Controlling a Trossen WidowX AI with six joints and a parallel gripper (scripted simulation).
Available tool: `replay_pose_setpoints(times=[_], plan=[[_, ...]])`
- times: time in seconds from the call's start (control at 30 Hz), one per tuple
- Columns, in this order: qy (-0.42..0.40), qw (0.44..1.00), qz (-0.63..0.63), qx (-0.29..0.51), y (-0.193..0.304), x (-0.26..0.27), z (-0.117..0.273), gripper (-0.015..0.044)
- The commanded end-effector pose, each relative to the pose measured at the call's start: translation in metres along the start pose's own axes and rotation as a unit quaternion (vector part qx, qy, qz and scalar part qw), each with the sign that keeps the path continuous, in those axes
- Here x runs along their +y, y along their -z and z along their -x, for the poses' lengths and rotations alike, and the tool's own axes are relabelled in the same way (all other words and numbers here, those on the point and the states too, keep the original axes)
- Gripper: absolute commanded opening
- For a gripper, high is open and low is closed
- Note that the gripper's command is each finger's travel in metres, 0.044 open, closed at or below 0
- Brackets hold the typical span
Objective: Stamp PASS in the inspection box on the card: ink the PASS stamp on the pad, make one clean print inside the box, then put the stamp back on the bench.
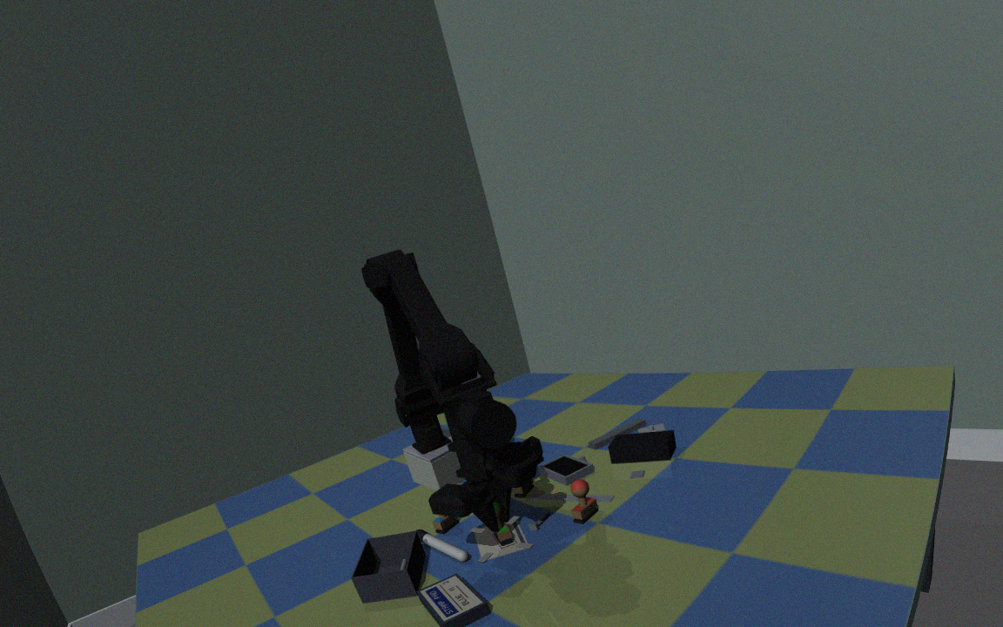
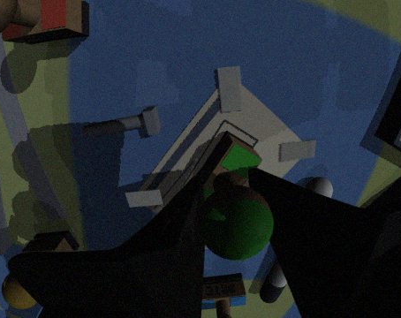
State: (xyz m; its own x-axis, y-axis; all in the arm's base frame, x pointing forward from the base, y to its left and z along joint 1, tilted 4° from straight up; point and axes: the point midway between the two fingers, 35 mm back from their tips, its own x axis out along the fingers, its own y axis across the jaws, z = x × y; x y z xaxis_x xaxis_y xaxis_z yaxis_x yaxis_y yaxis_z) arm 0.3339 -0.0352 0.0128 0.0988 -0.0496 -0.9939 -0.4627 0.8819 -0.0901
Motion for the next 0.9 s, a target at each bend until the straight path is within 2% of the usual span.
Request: replay_pose_setpoints(times=[0.0, 0.87], plan=[[-0.001, 1.0, 0.003, -0.001, 0.0, 0.0, 0.003, 0.0], [-0.001, 1.0, 0.003, -0.001, -0.002, -0.001, 0.034, 0.0]])
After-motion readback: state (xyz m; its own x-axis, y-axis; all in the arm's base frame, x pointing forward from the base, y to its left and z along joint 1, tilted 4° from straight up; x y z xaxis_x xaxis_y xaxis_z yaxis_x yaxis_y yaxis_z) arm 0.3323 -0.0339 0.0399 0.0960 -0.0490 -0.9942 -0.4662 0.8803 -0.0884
